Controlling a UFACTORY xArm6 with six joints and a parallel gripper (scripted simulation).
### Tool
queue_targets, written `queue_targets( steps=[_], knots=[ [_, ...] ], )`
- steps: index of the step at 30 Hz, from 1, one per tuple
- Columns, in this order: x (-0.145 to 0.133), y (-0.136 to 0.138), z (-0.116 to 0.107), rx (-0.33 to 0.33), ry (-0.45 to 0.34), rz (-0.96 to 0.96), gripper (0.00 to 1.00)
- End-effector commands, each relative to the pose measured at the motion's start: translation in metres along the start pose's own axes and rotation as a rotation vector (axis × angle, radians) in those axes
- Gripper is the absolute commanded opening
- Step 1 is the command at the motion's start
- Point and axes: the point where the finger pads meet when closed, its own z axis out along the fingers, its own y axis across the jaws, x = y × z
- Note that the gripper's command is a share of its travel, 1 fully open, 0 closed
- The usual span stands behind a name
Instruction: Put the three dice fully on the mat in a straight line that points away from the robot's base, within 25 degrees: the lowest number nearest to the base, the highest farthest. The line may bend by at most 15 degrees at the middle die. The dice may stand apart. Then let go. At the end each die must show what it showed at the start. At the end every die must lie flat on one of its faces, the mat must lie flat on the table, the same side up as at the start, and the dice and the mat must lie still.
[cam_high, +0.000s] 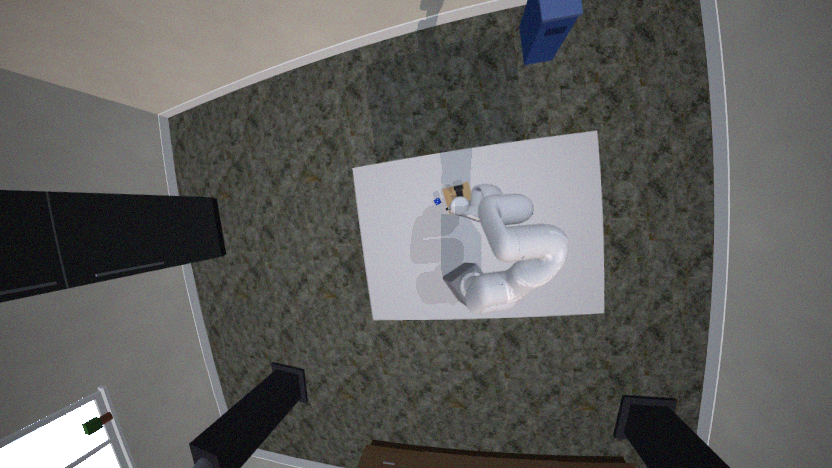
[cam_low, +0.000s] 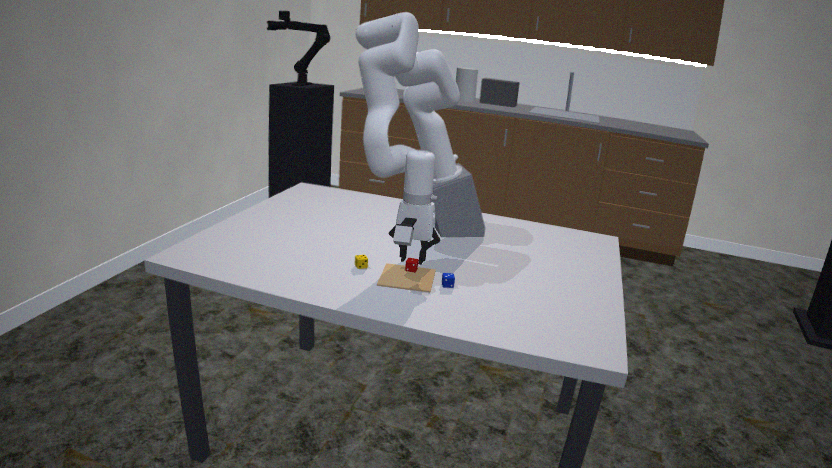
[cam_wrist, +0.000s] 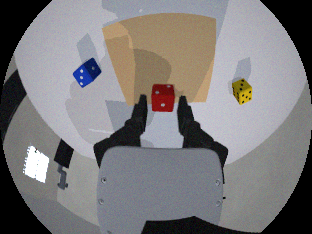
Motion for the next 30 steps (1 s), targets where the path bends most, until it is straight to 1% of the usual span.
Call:
queue_targets(
  steps=[1,2,7,11,15,20,21,30],
  knots=[
    [0.001,0.0,-0.02,0.0,-0.001,0.0,0.47],
    [0.001,0.0,-0.02,0.0,-0.001,0.0,0.47],
    [0.001,0.0,-0.046,0.0,-0.001,0.0,0.47],
    [0.001,0.0,-0.06,0.0,-0.001,0.0,0.47],
    [0.001,0.0,-0.067,0.0,-0.001,0.0,0.47],
    [0.001,0.0,-0.068,0.0,-0.001,0.0,0.47],
    [0.001,0.0,-0.068,0.0,-0.001,0.0,1.0],
    [0.001,0.0,-0.068,0.0,-0.001,0.0,1.0]
  ],
)
